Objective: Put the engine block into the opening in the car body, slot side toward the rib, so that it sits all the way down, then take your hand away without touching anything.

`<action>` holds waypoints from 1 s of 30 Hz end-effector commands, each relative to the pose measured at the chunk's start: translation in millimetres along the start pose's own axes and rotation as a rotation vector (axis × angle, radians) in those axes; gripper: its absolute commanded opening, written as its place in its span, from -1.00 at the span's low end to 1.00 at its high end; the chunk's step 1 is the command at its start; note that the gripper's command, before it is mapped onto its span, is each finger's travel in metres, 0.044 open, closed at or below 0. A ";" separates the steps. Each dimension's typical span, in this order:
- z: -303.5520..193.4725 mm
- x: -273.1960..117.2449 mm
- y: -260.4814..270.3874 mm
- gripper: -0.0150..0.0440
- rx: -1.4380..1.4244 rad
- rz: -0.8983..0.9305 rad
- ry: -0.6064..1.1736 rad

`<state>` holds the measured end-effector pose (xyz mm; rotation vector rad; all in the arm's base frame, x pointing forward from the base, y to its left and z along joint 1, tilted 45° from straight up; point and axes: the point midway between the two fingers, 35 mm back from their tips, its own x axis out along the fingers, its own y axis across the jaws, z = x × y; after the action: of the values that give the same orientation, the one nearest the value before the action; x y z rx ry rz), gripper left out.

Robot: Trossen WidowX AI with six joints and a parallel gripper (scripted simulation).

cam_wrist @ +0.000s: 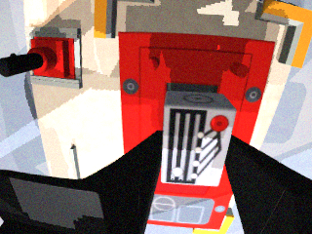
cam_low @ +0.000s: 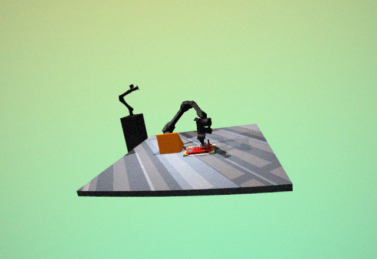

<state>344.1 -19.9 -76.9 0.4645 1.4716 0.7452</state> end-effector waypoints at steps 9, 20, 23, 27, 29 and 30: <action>-0.3 2.3 -0.5 0.05 0.019 -0.001 0.000; -0.3 3.9 -0.5 0.05 0.012 -0.001 0.000; -0.3 4.4 -0.5 0.05 0.012 -0.001 0.000; -0.3 4.9 -0.6 0.05 0.013 -0.001 0.000; -0.3 5.2 -0.6 0.05 0.013 -0.001 0.000; -0.3 5.4 -0.6 0.05 0.014 -0.001 0.000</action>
<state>343.6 -17.3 -80.3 0.4699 1.4777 0.7372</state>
